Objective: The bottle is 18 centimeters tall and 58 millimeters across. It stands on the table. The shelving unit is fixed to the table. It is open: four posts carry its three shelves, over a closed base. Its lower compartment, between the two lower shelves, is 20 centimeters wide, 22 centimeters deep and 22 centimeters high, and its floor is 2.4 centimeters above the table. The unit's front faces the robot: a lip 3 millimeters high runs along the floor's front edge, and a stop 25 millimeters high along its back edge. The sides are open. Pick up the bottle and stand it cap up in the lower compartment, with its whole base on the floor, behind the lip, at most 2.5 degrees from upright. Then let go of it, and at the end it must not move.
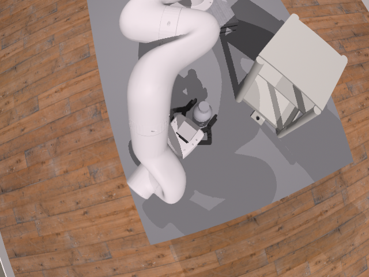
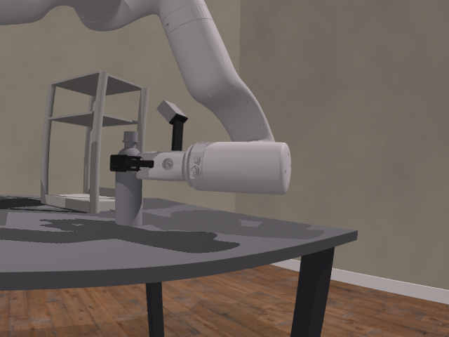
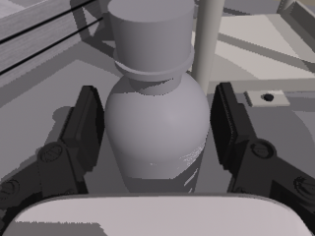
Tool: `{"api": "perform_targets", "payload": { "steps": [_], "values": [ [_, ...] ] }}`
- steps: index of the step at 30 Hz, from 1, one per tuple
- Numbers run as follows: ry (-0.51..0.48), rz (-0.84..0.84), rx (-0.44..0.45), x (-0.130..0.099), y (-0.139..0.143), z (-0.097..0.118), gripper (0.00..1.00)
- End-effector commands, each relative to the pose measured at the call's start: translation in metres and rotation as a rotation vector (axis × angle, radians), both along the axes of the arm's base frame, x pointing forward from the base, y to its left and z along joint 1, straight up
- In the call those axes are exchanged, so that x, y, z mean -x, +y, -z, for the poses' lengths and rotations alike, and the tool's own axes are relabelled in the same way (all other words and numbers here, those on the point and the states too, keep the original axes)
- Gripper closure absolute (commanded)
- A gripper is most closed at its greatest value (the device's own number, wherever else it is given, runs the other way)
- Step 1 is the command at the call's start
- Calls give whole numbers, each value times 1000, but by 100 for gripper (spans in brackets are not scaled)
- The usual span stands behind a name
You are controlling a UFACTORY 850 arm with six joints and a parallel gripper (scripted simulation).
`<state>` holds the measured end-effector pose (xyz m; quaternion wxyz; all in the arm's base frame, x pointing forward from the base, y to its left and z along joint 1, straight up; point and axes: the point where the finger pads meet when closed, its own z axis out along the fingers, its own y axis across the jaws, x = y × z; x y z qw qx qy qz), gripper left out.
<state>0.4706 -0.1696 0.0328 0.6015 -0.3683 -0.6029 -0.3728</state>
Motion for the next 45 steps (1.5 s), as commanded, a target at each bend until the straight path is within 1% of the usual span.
{"api": "perform_targets", "payload": {
  "steps": [1,18,44,45],
  "values": [
    [-2,0,1,-1,0,5,19],
    [-2,0,1,-1,0,17,19],
    [-2,0,1,-1,0,18,19],
    [-2,0,1,-1,0,18,100]
  ]
}}
